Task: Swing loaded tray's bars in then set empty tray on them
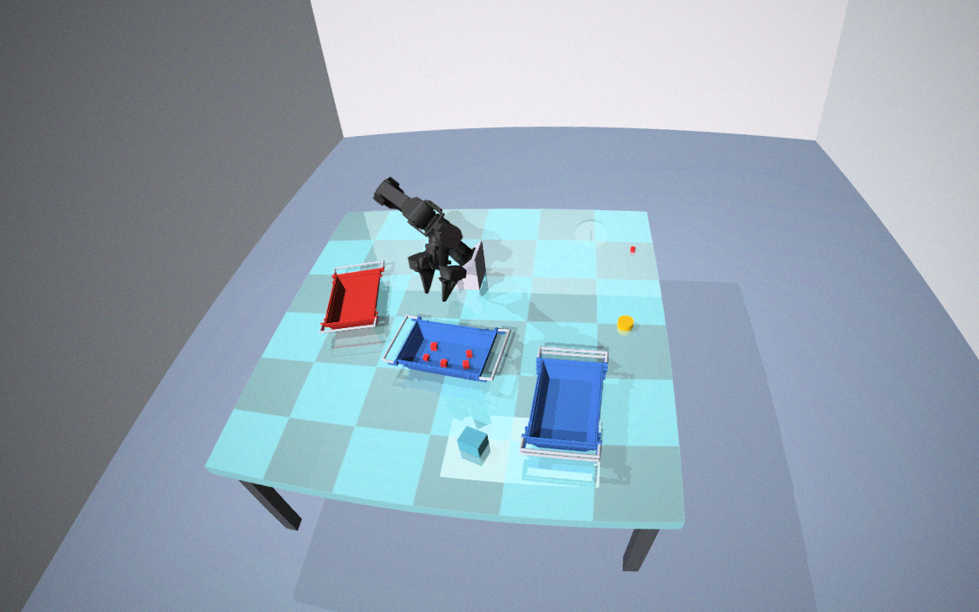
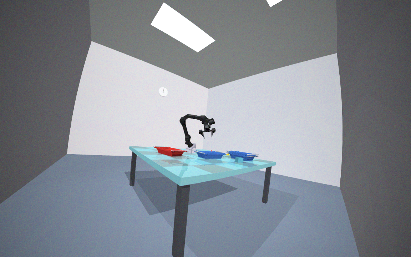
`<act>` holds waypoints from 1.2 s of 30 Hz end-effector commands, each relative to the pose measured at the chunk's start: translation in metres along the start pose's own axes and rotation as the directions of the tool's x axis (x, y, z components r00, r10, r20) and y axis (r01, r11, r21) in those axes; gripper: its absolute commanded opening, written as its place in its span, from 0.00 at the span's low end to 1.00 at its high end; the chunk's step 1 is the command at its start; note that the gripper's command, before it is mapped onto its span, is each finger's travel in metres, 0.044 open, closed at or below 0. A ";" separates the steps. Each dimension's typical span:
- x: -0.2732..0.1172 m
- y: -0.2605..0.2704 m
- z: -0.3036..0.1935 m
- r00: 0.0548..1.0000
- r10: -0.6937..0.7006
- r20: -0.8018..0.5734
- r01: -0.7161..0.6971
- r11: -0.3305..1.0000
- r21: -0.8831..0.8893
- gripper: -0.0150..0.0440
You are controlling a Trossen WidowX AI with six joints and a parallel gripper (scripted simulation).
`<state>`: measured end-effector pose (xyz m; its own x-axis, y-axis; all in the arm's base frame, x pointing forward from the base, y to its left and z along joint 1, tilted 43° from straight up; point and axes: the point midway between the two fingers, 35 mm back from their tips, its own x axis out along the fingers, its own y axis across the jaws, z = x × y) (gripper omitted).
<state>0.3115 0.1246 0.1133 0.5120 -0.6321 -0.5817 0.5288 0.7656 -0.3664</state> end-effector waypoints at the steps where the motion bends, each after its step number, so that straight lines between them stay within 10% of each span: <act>1: 0.000 0.000 0.000 1.000 0.000 0.000 0.000 1.000 0.000 0.89; 12: 0.022 -0.014 0.011 0.995 -0.050 -0.086 0.045 0.997 -0.064 0.40; 24: 0.113 -0.105 0.065 0.904 -0.210 -0.373 0.008 0.879 -0.476 0.40; 36: 0.126 -0.124 0.071 0.882 -0.225 -0.413 -0.032 0.848 -0.529 0.40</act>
<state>0.3586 -0.0537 0.1386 0.0708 -0.6871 -0.7231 0.1131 0.7258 -0.6786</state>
